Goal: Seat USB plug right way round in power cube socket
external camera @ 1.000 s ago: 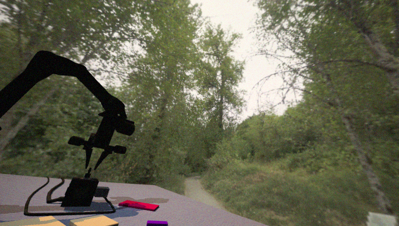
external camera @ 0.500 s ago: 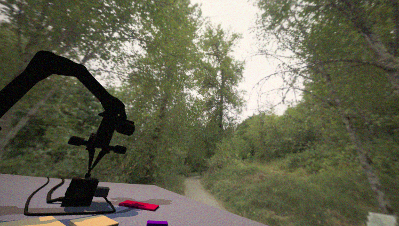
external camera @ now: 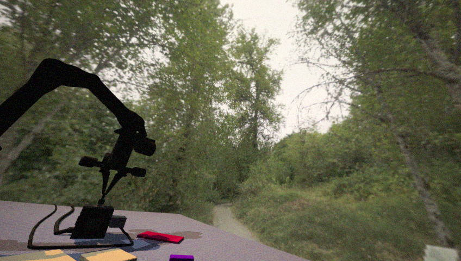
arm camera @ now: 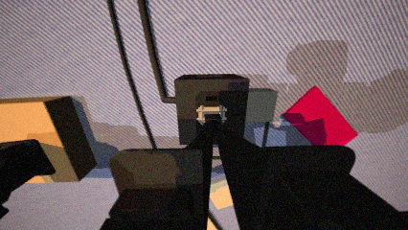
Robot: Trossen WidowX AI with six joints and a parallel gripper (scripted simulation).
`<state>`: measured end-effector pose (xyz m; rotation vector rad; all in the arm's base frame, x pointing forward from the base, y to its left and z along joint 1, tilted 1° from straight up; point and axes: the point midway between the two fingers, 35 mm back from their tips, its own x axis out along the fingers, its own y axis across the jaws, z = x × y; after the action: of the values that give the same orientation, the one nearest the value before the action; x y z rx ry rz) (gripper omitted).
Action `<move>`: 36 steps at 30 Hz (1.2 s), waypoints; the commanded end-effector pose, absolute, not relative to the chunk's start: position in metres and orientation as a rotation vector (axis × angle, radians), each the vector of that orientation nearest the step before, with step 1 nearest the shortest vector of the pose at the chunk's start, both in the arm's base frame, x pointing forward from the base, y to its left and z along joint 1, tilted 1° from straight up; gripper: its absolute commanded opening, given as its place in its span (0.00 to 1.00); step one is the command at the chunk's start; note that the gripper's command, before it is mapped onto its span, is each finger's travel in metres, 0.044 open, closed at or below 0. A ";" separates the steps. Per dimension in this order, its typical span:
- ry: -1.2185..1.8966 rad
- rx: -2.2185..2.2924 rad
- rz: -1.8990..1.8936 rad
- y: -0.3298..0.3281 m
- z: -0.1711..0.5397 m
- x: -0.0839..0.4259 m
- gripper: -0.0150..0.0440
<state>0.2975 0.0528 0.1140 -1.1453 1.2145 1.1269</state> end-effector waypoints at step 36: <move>1.209 -1.147 1.123 0.052 0.141 0.298 0.25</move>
<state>0.2968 0.0523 0.1376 -1.1444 1.2153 1.1264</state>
